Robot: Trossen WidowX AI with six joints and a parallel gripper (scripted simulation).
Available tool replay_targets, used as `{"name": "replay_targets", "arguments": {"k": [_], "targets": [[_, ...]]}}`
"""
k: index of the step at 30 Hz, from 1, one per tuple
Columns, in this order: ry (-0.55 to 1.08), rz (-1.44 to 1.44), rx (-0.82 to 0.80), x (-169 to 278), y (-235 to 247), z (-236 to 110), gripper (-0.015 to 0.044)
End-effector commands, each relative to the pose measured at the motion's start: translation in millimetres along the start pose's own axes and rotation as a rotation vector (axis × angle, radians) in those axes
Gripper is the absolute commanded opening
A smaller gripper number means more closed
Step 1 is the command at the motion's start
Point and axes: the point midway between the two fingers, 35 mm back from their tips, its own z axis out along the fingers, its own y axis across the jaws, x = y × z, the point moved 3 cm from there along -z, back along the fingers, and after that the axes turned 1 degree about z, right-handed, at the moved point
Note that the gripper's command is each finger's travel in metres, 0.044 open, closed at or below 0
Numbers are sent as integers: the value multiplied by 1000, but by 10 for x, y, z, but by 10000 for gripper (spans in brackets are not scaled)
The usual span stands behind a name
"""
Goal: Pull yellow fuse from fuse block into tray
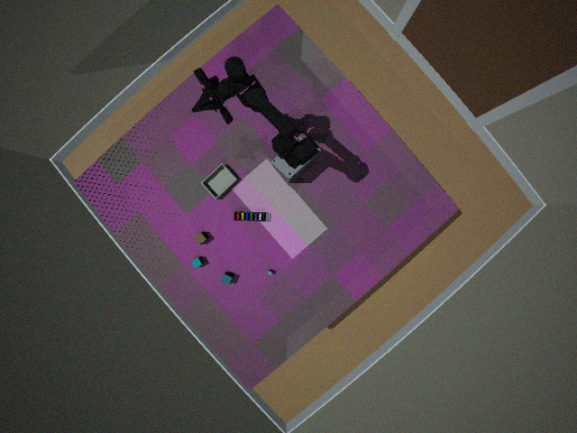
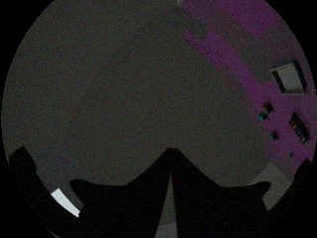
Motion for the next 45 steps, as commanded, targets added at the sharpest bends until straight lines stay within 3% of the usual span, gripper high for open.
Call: {"name": "replay_targets", "arguments": {"k": [1, 3, 8, 13, 20, 29, 34, 40, 45], "targets": [[1, 1, -4, -15, 8, 2, 26], [6, 9, -35, -139, 66, 27, 73], [-15, 42, -87, -637, 128, 244, 73], [-67, 47, -17, -1079, -82, 645, 73], [-89, -58, 272, -1352, -802, 1368, 73], [84, -399, 680, -1009, -1823, 2004, 73], [324, -710, 915, -603, -2517, 2180, 73], [669, -1147, 1198, -122, -3233, 2136, 73], [1176, -1737, 1410, 353, -3790, 1858, 73]]}}
